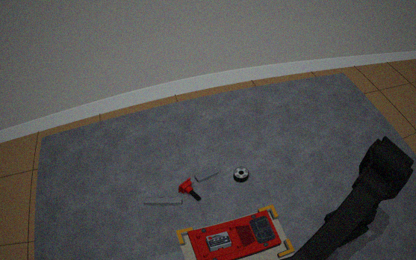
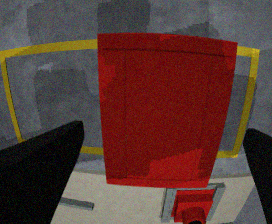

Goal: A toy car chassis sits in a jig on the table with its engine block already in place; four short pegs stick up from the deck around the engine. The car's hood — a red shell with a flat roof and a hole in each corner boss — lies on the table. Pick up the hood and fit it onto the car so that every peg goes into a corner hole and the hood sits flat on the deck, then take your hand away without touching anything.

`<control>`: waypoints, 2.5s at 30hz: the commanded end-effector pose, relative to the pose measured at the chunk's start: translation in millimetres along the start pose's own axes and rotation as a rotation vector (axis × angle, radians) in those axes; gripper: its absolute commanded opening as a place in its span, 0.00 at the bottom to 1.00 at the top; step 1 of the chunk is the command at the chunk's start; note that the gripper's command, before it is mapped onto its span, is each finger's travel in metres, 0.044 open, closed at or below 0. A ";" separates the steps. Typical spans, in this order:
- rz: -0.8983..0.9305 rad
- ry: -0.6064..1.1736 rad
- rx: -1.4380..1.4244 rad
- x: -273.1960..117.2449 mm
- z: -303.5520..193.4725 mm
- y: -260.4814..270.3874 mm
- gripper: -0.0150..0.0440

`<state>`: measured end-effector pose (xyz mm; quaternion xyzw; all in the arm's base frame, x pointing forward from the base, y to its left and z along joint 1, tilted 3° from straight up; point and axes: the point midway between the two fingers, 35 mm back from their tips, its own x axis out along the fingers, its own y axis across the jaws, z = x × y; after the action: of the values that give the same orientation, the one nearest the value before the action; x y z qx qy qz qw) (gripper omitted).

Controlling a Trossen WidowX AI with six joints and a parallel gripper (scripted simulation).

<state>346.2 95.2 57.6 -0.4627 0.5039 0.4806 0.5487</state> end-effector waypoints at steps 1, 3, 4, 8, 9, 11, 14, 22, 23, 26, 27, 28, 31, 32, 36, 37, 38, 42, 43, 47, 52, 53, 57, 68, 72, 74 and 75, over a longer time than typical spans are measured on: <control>0.007 -0.001 0.003 4.7 0.2 1.2 1.00; 0.007 -0.001 0.003 4.9 0.2 1.2 1.00; 0.007 -0.001 0.003 5.1 0.2 1.2 1.00; 0.007 -0.001 0.003 6.5 0.3 1.2 1.00; 0.007 -0.001 0.003 7.0 0.3 1.2 1.00; 0.007 -0.001 0.003 8.0 0.3 1.2 1.00; 0.007 -0.001 0.003 9.5 0.3 1.1 1.00; 0.007 -0.001 0.003 13.4 0.3 1.1 1.00; 0.007 -0.001 0.003 13.9 0.3 1.1 1.00; 0.007 -0.001 0.003 15.4 0.3 1.2 1.00; 0.007 -0.001 0.003 15.9 0.3 1.2 1.00; 0.007 -0.001 0.003 16.4 0.3 1.2 1.00; 0.007 -0.001 0.003 17.8 0.3 1.2 1.00; 0.007 -0.001 0.003 18.3 0.3 1.2 1.00; 0.007 -0.001 0.003 20.3 0.3 1.3 1.00; 0.007 -0.001 0.003 20.8 0.3 1.3 1.00; 0.007 -0.001 0.003 21.3 0.3 1.3 1.00; 0.007 -0.001 0.003 23.2 0.3 1.4 1.00; 0.007 -0.001 0.003 23.7 0.3 1.4 1.00; 0.001 0.000 0.000 21.3 0.0 0.9 0.96; 0.001 0.000 0.000 21.3 0.0 0.9 0.80; 0.001 0.000 0.000 21.3 0.0 0.9 0.79; 0.001 0.000 0.000 21.3 0.0 0.9 0.74; 0.002 0.001 0.000 12.3 -0.1 0.8 0.32; 0.002 0.001 0.000 4.5 -0.1 0.7 0.25; 0.002 0.001 0.000 -1.0 -0.1 0.7 0.25; 0.002 0.001 0.000 -3.9 -0.1 0.6 0.25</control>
<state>344.1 95.1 49.2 -0.4592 0.5099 0.4827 0.5442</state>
